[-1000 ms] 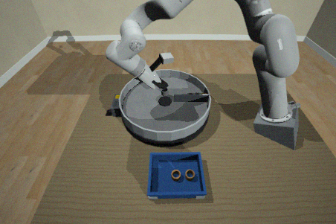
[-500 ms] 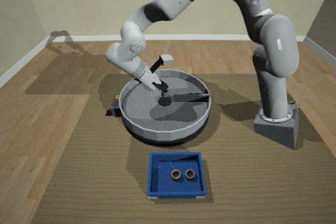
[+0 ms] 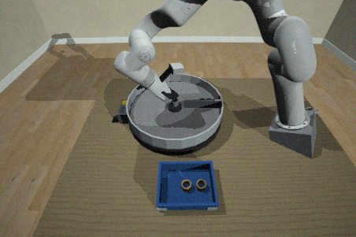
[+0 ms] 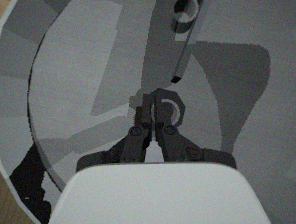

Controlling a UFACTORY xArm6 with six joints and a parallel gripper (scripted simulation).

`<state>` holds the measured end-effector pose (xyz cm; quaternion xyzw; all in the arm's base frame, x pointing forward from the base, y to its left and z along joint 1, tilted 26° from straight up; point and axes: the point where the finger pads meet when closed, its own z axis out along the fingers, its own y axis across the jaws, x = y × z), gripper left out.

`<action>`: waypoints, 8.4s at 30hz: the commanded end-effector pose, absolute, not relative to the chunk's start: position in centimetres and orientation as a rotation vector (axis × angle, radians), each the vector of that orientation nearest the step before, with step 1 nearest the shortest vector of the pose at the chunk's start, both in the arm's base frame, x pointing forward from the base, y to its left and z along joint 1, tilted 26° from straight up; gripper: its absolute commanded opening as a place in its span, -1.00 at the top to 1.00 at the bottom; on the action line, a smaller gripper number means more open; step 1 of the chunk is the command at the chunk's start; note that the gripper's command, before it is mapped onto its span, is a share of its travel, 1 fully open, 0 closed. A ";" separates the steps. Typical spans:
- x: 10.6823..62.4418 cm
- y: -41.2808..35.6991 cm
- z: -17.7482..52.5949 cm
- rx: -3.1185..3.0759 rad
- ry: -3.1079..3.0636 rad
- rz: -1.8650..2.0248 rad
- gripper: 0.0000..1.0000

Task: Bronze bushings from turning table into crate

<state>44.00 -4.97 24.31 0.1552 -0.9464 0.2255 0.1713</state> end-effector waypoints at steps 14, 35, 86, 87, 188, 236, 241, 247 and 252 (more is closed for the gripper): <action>44.3 -5.1 23.9 0.441 -2.692 0.641 1.00; 44.4 -5.1 23.7 0.441 -2.692 0.641 1.00; 44.6 -5.2 23.4 0.441 -2.692 0.641 0.77; 44.6 -5.2 23.4 0.441 -2.692 0.641 0.77; 28.6 -7.6 21.9 0.440 -2.691 0.641 0.79; 29.3 -8.4 20.0 0.441 -2.692 0.641 0.79; 29.4 -8.4 19.8 0.441 -2.692 0.641 0.79; 29.6 -8.6 19.3 0.441 -2.692 0.641 0.79; 30.0 -8.8 18.5 0.441 -2.692 0.641 0.79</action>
